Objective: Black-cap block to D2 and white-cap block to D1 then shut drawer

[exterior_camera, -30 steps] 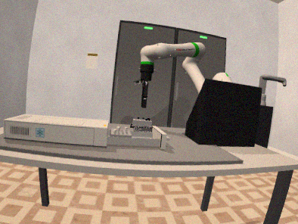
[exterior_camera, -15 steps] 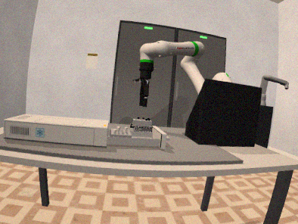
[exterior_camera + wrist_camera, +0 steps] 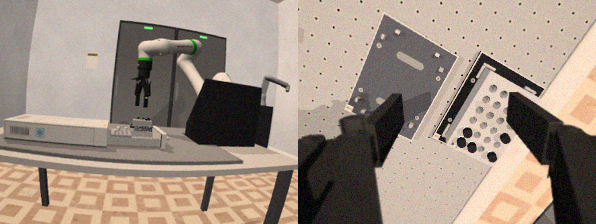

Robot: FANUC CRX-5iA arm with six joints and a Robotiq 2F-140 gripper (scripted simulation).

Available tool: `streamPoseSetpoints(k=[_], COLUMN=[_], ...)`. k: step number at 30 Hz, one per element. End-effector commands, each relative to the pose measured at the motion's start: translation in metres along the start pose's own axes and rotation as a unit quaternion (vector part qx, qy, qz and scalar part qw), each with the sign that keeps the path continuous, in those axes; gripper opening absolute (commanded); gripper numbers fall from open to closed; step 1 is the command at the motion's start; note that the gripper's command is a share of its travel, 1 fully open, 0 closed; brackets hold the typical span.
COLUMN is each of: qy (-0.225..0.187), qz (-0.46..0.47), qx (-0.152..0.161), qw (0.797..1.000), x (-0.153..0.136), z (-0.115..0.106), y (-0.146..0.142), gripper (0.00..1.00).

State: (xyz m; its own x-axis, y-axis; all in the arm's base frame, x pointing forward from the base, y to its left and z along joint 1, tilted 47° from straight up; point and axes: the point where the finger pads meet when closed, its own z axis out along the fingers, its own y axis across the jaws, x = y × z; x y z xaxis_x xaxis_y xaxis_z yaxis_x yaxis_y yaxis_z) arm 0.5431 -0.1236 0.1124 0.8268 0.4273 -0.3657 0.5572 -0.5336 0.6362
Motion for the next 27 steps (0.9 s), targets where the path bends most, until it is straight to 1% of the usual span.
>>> streamPoseSetpoints(k=[1,9,11,13,19,26,27], qy=[0.001,0.001,0.001,0.001,0.001,0.001,0.001], qz=[-0.04,-0.146,-0.146,-0.173,-0.251,-0.34,-0.34], qx=[0.0,0.0,0.0,0.0,0.0,0.0,0.0], qw=[0.999,0.989,0.989,0.985,0.968,0.94,0.94], x=[0.01,0.033,0.033,0.039,0.056,0.077,0.077], z=[-0.001,-0.001,-0.001,-0.001,-0.001,-0.001,-0.001], y=[-0.009,-0.033,-0.033,-0.038,-0.056,-0.076,-0.076], gripper=[0.66,0.66,0.66,0.66,0.66,0.66,0.66])
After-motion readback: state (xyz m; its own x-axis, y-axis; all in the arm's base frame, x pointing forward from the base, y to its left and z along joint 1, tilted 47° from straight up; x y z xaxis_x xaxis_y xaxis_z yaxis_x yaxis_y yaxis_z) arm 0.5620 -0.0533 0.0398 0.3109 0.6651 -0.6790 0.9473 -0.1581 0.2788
